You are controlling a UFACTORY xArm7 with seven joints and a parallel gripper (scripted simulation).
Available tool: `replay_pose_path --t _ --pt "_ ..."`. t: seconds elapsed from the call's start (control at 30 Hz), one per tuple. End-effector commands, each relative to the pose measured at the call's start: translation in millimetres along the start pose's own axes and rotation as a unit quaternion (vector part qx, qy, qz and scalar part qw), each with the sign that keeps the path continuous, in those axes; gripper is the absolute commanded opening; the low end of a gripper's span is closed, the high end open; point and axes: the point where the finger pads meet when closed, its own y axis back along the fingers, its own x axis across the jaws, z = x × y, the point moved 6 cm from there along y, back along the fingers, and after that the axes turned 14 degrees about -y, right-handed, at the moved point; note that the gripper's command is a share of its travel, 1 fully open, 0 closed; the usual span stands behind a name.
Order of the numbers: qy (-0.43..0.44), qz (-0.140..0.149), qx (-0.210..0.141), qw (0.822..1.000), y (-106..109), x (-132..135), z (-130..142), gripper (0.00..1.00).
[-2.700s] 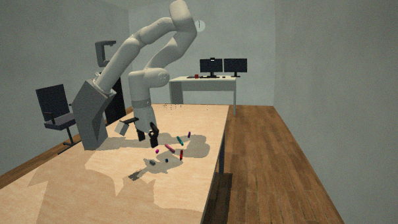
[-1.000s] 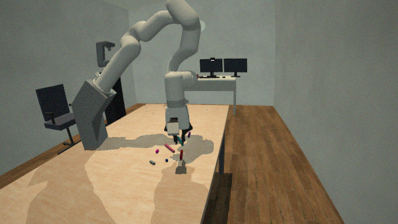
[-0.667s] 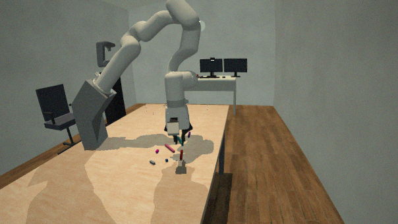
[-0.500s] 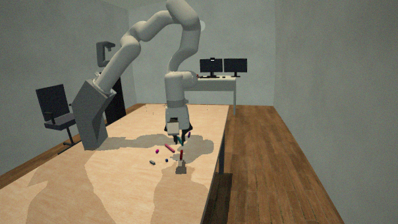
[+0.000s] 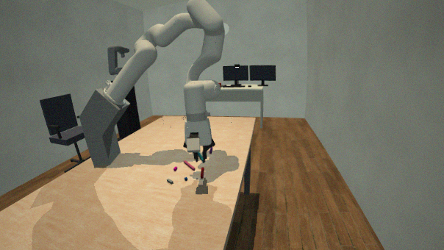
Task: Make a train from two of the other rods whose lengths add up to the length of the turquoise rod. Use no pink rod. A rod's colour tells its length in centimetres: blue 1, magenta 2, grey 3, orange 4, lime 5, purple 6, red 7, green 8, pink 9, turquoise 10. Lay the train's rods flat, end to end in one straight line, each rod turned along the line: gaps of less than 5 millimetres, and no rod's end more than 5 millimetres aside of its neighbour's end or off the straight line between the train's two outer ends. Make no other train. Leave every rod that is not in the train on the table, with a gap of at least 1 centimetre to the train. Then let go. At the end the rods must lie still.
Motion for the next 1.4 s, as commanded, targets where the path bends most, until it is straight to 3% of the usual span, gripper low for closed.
replay_pose_path --t 0.0,1.37 --pt "-0.001 -0.001 0.001 1.0 -3 0 -1 0.24" --pt "-0.001 -0.001 0.001 1.0 -46 -1 -1 0.24"
